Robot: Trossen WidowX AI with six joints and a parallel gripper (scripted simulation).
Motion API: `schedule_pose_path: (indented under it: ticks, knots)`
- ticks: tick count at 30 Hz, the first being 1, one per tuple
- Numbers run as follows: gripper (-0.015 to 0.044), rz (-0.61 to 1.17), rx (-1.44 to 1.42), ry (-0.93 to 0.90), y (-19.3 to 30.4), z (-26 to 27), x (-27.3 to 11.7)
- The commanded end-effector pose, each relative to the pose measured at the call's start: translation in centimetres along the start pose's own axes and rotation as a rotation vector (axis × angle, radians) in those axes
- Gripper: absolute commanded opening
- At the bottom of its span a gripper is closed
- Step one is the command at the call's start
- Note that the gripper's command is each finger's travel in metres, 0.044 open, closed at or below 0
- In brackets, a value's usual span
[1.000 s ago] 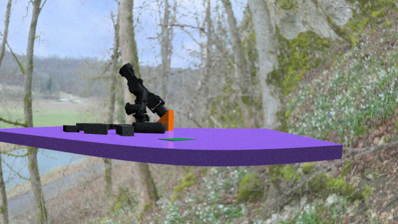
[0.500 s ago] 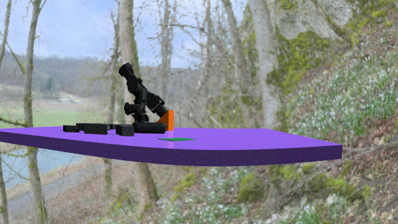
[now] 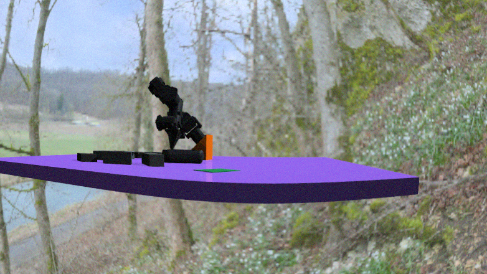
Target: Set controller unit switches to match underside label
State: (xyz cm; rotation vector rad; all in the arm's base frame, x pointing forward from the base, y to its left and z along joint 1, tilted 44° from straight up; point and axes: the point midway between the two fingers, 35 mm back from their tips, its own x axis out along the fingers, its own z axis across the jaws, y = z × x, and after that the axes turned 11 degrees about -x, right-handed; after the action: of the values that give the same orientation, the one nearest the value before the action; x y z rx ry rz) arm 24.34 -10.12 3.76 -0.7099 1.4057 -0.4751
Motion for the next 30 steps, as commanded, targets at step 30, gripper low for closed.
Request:
schedule_pose_path:
  ticks: [30]
  knots:
    - [0.0000,0.102,-0.364,-0.020,-1.8,3.4,0.9]
